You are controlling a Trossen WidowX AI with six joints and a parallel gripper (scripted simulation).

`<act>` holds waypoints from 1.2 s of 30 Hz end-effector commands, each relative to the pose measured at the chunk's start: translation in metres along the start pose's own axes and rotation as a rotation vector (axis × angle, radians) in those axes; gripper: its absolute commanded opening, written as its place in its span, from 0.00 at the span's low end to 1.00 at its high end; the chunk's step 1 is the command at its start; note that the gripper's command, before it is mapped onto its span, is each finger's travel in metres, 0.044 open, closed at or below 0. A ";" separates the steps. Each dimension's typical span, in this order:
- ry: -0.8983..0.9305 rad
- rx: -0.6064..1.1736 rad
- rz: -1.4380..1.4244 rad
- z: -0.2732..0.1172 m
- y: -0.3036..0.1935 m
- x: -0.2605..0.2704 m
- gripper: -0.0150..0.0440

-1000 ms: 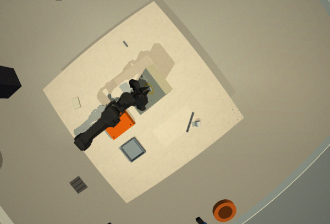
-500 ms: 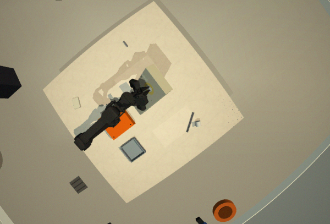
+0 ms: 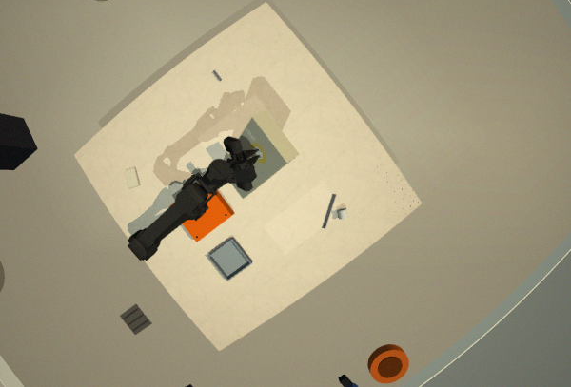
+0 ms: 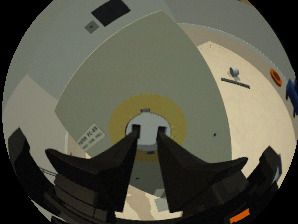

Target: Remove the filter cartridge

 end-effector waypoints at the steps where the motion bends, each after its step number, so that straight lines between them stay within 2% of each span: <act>1: 0.001 0.005 -0.003 0.001 -0.003 -0.001 0.41; 36: 0.001 0.005 -0.003 0.004 -0.003 -0.001 0.41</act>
Point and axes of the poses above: the point midway between the two fingers, 35 mm back from their tips, its own z axis out along the fingers, its own x axis across the jaws, y = z × x, the point moved 1 cm from there along -z, back along the fingers, and after that the axes turned 13 degrees about -z, right-handed, at the moved point
